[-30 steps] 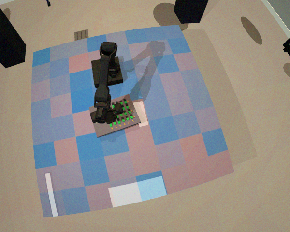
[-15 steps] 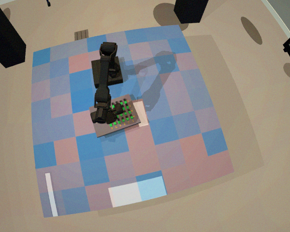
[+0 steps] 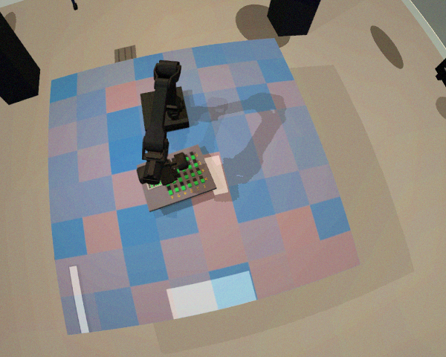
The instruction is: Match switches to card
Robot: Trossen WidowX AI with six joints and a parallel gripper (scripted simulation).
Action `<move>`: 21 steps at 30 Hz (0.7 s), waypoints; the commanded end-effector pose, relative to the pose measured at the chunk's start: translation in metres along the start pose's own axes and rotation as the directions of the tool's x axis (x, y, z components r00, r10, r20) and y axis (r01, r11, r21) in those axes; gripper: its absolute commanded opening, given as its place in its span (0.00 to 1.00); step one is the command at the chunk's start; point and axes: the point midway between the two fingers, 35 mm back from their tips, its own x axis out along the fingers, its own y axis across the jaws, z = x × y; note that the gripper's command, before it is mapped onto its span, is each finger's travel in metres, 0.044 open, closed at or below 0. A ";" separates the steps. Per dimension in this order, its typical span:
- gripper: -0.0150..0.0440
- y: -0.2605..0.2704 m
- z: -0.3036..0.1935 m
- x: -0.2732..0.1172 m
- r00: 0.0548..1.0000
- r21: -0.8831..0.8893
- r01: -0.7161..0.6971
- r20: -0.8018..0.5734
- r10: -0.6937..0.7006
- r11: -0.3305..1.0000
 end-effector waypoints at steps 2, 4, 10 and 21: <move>0.25 -0.001 0.004 -0.029 0.999 -0.006 0.013 0.038 -0.012 1.000; 0.25 -0.001 0.004 -0.029 0.999 -0.006 0.013 0.038 -0.012 1.000; 0.25 0.058 -0.021 -0.034 0.999 -0.005 0.007 0.036 -0.006 1.000; 0.25 0.066 -0.026 -0.034 0.999 -0.004 0.006 0.036 -0.006 1.000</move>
